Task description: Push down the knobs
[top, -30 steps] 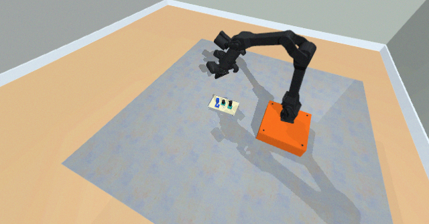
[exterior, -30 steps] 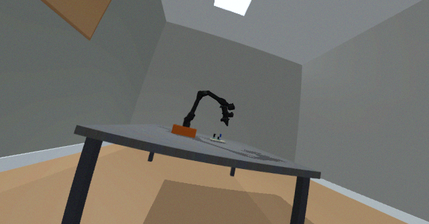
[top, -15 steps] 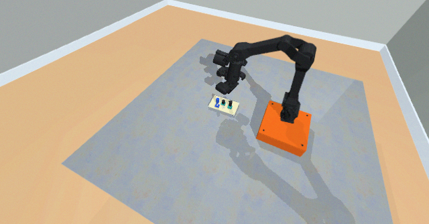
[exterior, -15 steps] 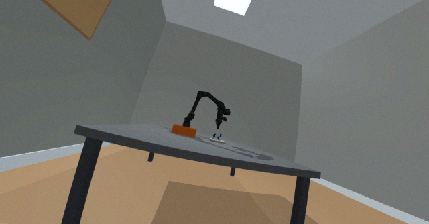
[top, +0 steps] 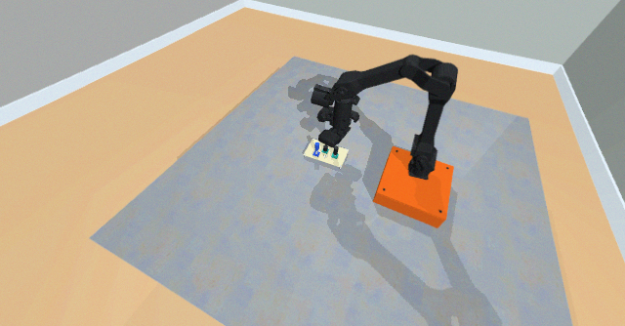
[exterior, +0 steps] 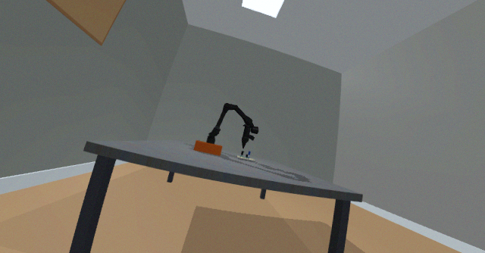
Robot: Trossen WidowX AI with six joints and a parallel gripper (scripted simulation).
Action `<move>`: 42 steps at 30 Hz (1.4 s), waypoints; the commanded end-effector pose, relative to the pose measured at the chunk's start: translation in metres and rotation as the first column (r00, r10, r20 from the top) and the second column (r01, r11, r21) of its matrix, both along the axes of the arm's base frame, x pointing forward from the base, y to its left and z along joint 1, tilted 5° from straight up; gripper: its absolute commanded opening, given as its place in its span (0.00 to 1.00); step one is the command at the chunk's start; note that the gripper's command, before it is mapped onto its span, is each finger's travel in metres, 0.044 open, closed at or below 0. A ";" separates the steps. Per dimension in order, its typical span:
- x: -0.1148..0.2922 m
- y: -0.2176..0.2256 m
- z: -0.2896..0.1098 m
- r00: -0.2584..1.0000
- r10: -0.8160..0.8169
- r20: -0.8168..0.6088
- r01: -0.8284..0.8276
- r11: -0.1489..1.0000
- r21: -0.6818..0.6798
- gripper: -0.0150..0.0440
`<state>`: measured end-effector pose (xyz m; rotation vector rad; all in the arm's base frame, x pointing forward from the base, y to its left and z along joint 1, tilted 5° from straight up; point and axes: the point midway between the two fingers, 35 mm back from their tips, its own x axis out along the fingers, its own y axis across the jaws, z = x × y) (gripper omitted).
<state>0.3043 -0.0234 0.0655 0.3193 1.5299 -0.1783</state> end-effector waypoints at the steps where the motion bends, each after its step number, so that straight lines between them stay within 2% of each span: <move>1: 0.001 0.000 -0.002 1.000 0.003 0.003 -0.003 1.000 -0.005 0.25; 14: 0.001 0.001 -0.022 1.000 0.003 0.003 -0.003 1.000 -0.004 0.25; 42: 0.001 0.002 -0.026 1.000 0.003 0.003 -0.003 1.000 -0.004 0.25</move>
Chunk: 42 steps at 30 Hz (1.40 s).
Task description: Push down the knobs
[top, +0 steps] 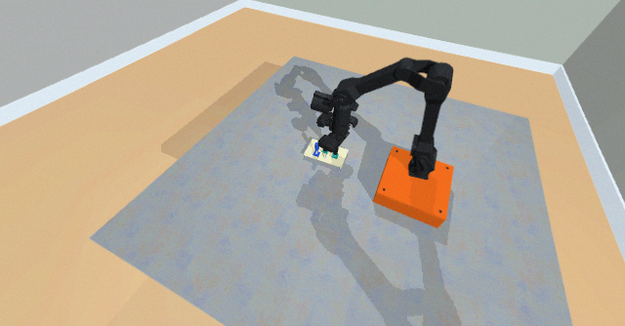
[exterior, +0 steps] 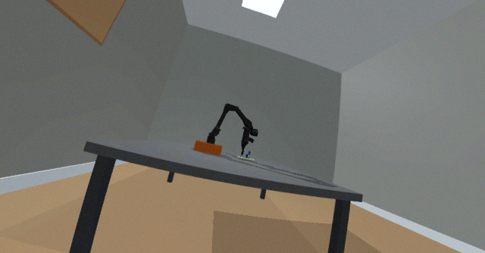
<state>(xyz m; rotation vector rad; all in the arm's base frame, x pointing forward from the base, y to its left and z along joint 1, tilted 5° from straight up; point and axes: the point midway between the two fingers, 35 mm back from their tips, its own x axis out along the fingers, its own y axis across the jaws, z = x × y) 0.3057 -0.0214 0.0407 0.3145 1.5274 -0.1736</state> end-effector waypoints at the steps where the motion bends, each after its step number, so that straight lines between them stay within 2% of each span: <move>1: 0.000 0.000 -0.001 1.000 -0.003 -0.001 0.003 1.000 -0.004 0.25; 42: 0.000 0.000 -0.006 1.000 -0.003 -0.001 0.003 1.000 -0.004 0.25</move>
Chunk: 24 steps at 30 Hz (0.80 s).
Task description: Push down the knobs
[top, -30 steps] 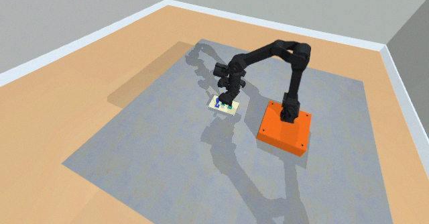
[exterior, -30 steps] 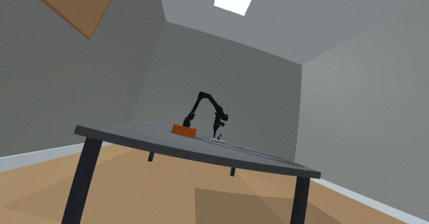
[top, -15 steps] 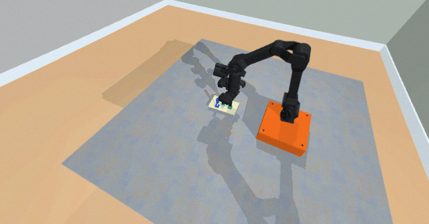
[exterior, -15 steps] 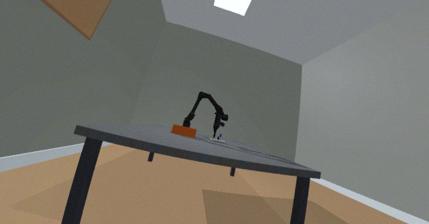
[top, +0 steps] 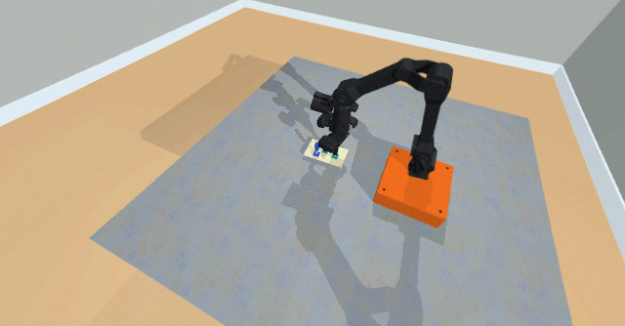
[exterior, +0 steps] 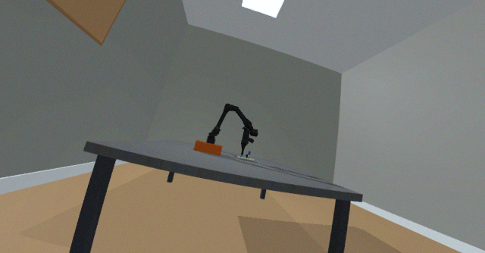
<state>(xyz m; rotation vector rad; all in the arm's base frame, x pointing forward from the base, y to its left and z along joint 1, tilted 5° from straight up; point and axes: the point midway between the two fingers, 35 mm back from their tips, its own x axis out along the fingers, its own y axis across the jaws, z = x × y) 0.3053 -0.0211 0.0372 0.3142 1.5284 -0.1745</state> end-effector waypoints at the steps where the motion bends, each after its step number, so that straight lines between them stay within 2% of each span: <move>1: 0.001 0.000 -0.002 1.000 -0.002 0.000 0.002 1.000 -0.003 0.25; 24: 0.001 0.000 -0.005 1.000 -0.002 0.000 0.002 1.000 -0.003 0.25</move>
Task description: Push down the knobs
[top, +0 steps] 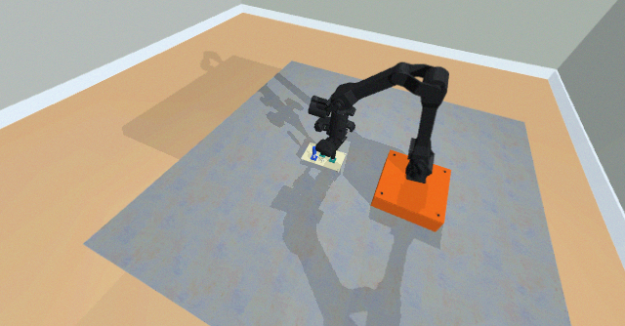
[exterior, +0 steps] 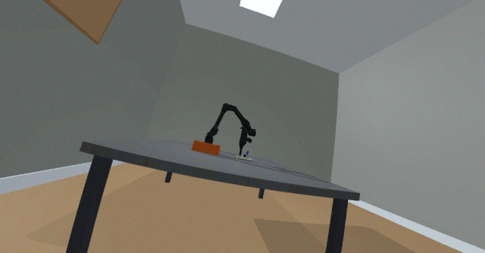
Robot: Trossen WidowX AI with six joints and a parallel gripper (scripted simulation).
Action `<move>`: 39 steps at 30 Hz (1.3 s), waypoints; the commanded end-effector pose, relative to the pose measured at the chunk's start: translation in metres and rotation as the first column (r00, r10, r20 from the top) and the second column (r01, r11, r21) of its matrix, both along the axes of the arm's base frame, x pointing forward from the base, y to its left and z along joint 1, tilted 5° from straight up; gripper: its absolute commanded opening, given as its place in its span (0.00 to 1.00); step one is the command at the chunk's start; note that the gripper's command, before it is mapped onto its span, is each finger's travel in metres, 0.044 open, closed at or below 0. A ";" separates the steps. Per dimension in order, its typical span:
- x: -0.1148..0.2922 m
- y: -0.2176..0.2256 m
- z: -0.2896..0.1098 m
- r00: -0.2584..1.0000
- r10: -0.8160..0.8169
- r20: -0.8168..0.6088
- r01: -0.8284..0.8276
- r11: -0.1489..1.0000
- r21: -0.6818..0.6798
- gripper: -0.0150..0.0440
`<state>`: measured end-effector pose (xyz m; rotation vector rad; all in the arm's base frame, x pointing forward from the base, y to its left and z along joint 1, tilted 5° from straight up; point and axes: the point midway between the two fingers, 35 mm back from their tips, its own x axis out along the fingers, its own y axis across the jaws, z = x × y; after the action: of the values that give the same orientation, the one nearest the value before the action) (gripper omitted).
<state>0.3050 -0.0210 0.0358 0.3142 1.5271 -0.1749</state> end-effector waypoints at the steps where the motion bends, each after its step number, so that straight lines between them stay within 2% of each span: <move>1: 0.001 0.000 -0.004 1.000 -0.002 -0.001 0.002 1.000 -0.003 0.25; 39: 0.001 0.000 -0.010 1.000 -0.002 -0.001 0.002 1.000 -0.003 0.25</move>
<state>0.3045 -0.0207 0.0330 0.3147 1.5236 -0.1755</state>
